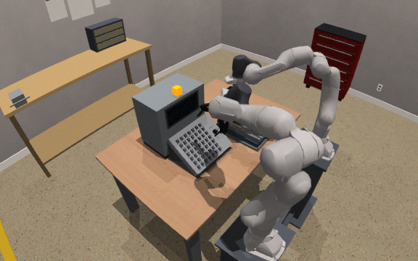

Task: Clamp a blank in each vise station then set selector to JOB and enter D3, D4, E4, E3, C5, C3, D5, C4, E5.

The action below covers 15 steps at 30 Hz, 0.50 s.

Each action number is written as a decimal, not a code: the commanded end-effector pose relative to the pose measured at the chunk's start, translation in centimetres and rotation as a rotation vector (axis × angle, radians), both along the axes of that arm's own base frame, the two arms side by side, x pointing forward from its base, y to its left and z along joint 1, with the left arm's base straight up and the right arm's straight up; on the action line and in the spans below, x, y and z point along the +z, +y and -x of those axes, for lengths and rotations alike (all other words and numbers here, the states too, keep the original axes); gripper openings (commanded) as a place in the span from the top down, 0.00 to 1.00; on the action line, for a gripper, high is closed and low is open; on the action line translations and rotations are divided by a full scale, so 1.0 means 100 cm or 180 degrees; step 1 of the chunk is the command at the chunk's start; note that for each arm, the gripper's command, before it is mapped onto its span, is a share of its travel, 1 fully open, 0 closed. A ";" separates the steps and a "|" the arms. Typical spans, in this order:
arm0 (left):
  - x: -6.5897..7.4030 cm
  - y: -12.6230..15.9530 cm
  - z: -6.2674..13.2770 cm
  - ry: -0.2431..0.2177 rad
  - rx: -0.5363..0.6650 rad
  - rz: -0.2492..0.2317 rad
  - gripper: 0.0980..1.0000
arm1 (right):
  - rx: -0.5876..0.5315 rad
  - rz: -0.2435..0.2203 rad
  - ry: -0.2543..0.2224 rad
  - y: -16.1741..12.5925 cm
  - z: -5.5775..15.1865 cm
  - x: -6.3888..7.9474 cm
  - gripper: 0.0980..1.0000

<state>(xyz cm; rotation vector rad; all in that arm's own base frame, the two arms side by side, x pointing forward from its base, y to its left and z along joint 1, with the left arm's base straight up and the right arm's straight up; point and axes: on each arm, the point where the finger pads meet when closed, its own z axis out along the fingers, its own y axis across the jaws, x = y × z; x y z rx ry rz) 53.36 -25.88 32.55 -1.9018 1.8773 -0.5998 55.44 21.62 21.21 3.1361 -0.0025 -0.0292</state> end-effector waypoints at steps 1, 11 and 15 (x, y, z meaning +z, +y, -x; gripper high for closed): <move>0.000 0.000 0.000 -0.0001 0.0001 0.0001 0.00 | 0.0013 -0.0017 -0.0059 0.001 -0.006 -0.010 1.00; 0.000 0.000 0.000 -0.0001 0.0001 0.0001 0.00 | 0.0013 -0.0017 -0.0059 0.001 -0.007 -0.034 1.00; 0.000 0.000 0.000 -0.0001 0.0001 0.0001 0.00 | 0.0013 -0.0017 -0.0059 0.001 -0.007 -0.039 1.00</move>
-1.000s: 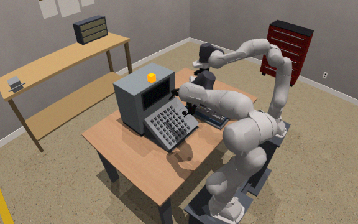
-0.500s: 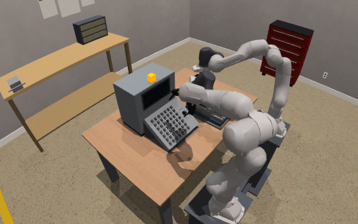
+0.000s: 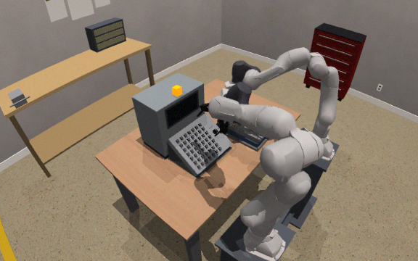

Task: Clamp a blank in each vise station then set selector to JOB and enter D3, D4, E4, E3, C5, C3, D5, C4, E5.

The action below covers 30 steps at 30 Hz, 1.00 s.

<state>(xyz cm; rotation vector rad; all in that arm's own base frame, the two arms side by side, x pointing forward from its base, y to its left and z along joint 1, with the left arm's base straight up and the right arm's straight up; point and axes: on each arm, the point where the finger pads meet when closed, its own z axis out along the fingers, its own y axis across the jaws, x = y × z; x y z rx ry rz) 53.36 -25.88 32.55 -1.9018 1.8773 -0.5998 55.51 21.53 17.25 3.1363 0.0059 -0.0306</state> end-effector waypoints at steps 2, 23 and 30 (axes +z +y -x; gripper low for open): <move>0.000 0.000 0.000 -0.0001 0.0001 0.0001 0.00 | -0.0004 -0.0017 -0.0062 0.001 -0.006 0.000 1.00; 0.000 0.000 0.000 -0.0001 0.0001 0.0001 0.00 | -0.0048 -0.0016 -0.0062 0.003 -0.009 -0.003 1.00; 0.000 0.000 0.000 -0.0001 0.0001 0.0001 0.00 | -0.0048 -0.0016 -0.0062 0.003 -0.009 -0.004 1.00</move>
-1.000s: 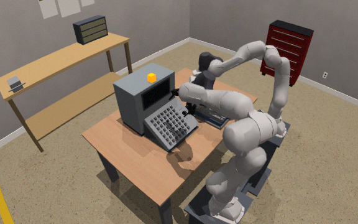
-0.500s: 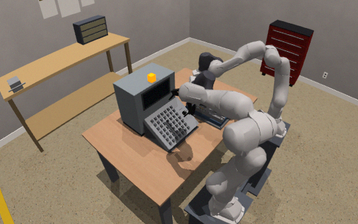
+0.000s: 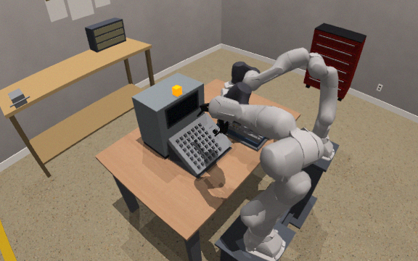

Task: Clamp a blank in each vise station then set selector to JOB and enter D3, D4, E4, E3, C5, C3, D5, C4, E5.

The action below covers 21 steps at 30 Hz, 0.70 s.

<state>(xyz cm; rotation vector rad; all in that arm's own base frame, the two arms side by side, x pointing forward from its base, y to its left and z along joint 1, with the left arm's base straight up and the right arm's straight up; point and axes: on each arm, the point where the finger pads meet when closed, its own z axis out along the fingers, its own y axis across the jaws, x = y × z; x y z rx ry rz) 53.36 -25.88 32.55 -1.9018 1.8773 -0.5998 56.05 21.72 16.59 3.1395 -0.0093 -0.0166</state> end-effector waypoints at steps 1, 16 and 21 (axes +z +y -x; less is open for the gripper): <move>0.000 0.000 0.000 -0.0001 0.0001 0.0001 0.00 | -0.0017 -0.0006 -0.0034 0.002 -0.003 0.002 1.00; 0.000 0.000 0.000 -0.0001 0.0001 0.0001 0.00 | -0.0017 -0.0006 -0.0034 0.002 -0.002 -0.001 1.00; 0.000 0.000 0.000 -0.0001 0.0001 0.0001 0.00 | -0.0017 -0.0006 -0.0034 0.002 -0.002 -0.002 1.00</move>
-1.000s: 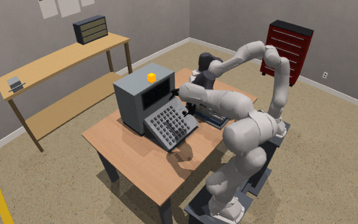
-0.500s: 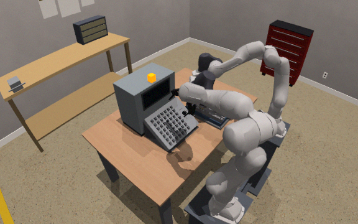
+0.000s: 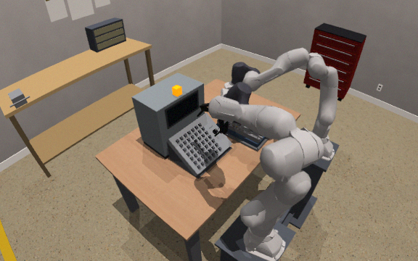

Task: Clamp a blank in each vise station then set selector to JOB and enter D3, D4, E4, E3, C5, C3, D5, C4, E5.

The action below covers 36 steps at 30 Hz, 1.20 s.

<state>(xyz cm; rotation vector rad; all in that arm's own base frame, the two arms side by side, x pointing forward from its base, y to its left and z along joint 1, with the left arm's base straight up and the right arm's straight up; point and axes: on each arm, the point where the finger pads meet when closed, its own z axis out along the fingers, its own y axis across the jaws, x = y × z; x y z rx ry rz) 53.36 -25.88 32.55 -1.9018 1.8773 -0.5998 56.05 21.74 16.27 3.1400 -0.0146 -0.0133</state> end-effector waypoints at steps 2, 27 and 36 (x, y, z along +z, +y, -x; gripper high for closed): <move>0.000 0.000 0.000 -0.0001 0.0001 0.0001 0.00 | -0.0006 -0.0005 -0.0027 0.001 -0.002 0.001 1.00; 0.000 0.000 0.000 -0.0001 0.0001 0.0001 0.00 | -0.0006 -0.0005 -0.0027 0.001 -0.002 -0.005 1.00; 0.000 0.000 0.000 -0.0001 0.0001 0.0001 0.00 | -0.0006 -0.0005 -0.0027 0.001 -0.002 -0.007 1.00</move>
